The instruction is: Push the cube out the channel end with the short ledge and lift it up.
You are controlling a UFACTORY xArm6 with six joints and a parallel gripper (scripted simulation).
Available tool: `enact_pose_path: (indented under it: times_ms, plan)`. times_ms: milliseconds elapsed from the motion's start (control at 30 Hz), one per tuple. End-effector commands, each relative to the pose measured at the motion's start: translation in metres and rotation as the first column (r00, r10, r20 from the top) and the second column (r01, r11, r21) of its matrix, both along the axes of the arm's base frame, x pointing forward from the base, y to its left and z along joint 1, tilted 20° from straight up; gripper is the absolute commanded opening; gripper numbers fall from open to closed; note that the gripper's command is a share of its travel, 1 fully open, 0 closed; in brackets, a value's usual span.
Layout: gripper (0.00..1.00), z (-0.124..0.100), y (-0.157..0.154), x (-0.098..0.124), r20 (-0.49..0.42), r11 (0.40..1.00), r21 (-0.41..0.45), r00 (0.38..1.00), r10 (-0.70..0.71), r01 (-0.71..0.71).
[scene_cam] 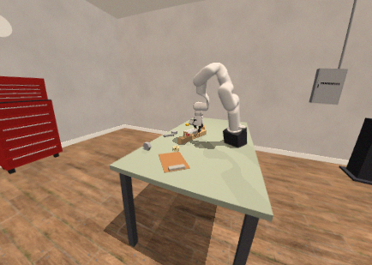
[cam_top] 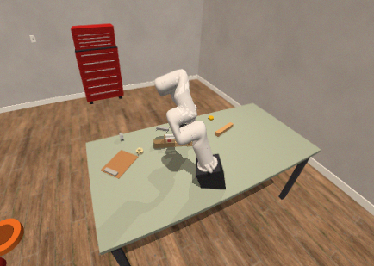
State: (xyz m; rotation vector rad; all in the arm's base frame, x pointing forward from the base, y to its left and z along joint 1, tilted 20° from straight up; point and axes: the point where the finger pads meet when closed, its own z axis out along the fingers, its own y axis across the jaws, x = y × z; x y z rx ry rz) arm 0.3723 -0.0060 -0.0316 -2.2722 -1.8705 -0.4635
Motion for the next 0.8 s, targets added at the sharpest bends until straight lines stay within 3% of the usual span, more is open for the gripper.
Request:
enact_pose_path:
  times_ms: [0, 200, 467, 767]
  plan:
    - [0.38, 0.001, 0.000, 0.001, 0.003, 1.000, -0.001, 1.000, -0.001, 0.001]
    - [0.38, 0.004, -0.001, 0.001, 0.003, 1.000, -0.001, 1.000, -0.001, 0.001]
    - [0.38, 0.052, -0.018, -0.006, 0.003, 1.000, -0.001, 1.000, -0.001, 0.001]
    - [0.38, 0.066, -0.022, -0.008, 0.003, 1.000, -0.001, 1.000, -0.001, 0.001]
